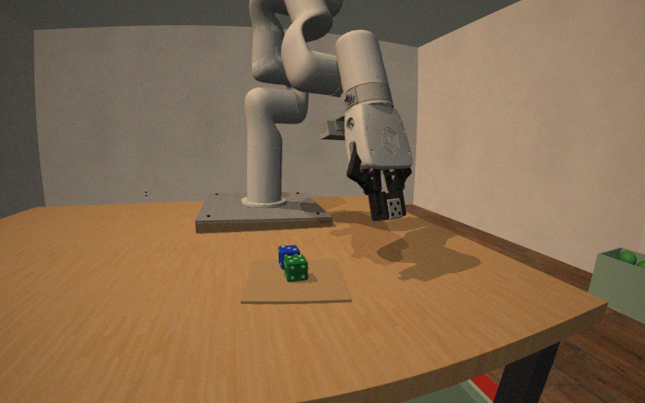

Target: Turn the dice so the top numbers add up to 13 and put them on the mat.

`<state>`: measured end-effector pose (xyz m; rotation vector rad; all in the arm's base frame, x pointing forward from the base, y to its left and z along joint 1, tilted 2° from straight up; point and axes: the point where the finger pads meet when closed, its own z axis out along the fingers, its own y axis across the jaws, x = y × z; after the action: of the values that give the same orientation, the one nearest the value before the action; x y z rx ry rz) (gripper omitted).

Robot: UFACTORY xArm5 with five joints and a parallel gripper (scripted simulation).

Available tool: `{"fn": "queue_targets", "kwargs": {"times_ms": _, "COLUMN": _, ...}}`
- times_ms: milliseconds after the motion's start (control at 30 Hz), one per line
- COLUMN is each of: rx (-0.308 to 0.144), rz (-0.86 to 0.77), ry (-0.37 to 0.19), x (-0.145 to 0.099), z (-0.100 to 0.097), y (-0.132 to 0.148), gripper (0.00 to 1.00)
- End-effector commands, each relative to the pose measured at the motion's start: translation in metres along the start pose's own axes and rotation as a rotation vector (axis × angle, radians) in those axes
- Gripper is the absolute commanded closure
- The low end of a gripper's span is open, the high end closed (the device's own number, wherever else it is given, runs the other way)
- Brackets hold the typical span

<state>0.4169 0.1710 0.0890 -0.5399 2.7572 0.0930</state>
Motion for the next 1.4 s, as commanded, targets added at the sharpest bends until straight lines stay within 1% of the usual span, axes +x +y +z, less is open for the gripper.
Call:
{"fn": "queue_targets", "kwargs": {"times_ms": 0, "rx": 0.000, "rz": 0.001, "ry": -0.167, "x": -0.0018, "z": 0.0019, "y": -0.0001, "gripper": 0.73}}
{"fn": "queue_targets", "kwargs": {"times_ms": 33, "rx": 0.000, "rz": 0.001, "ry": -0.206, "x": -0.0014, "z": 0.0016, "y": -0.0001, "gripper": 0.73}}
{"fn": "queue_targets", "kwargs": {"times_ms": 133, "rx": 0.000, "rz": 0.001, "ry": -0.211, "x": -0.0013, "z": 0.0014, "y": -0.0002, "gripper": 0.73}}
{"fn": "queue_targets", "kwargs": {"times_ms": 267, "rx": -0.001, "rz": 0.002, "ry": -0.376, "x": -0.0002, "z": 0.0009, "y": -0.0003, "gripper": 0.73}}
{"fn": "queue_targets", "kwargs": {"times_ms": 300, "rx": -0.001, "rz": 0.002, "ry": -0.377, "x": -0.0002, "z": 0.0009, "y": -0.0003, "gripper": 0.73}}
{"fn": "queue_targets", "kwargs": {"times_ms": 367, "rx": -0.001, "rz": 0.003, "ry": -0.452, "x": -0.0003, "z": 0.0017, "y": -0.0004, "gripper": 0.73}}
{"fn": "queue_targets", "kwargs": {"times_ms": 400, "rx": -0.001, "rz": 0.003, "ry": -0.479, "x": 0.0001, "z": 0.0013, "y": -0.0004, "gripper": 0.73}}
{"fn": "queue_targets", "kwargs": {"times_ms": 433, "rx": -0.001, "rz": 0.003, "ry": -0.488, "x": 0.0003, "z": 0.0011, "y": -0.0004, "gripper": 0.73}}
{"fn": "queue_targets", "kwargs": {"times_ms": 533, "rx": -0.002, "rz": 0.004, "ry": -0.583, "x": 0.0002, "z": 0.0016, "y": -0.0005, "gripper": 0.73}}
{"fn": "queue_targets", "kwargs": {"times_ms": 567, "rx": -0.002, "rz": 0.004, "ry": -0.584, "x": 0.0002, "z": 0.0016, "y": -0.0005, "gripper": 0.73}}
{"fn": "queue_targets", "kwargs": {"times_ms": 600, "rx": -0.002, "rz": 0.004, "ry": -0.612, "x": 0.0007, "z": 0.0014, "y": -0.0005, "gripper": 0.73}}
{"fn": "queue_targets", "kwargs": {"times_ms": 667, "rx": -0.002, "rz": 0.004, "ry": -0.612, "x": 0.0007, "z": 0.0014, "y": -0.0005, "gripper": 0.73}}
{"fn": "queue_targets", "kwargs": {"times_ms": 767, "rx": -0.002, "rz": 0.004, "ry": -0.686, "x": 0.0007, "z": 0.0016, "y": -0.0006, "gripper": 0.73}}
{"fn": "queue_targets", "kwargs": {"times_ms": 833, "rx": -0.002, "rz": 0.005, "ry": -0.723, "x": 0.0008, "z": 0.0019, "y": -0.0006, "gripper": 0.73}}
{"fn": "queue_targets", "kwargs": {"times_ms": 900, "rx": -0.002, "rz": 0.005, "ry": -0.749, "x": 0.0014, "z": 0.0018, "y": -0.0006, "gripper": 0.73}}
{"fn": "queue_targets", "kwargs": {"times_ms": 1000, "rx": -0.003, "rz": 0.005, "ry": -0.770, "x": 0.0022, "z": 0.0017, "y": -0.0006, "gripper": 0.73}}
{"fn": "queue_targets", "kwargs": {"times_ms": 1367, "rx": -0.003, "rz": 0.005, "ry": -0.776, "x": 0.0028, "z": 0.0029, "y": -0.0006, "gripper": 0.73}}
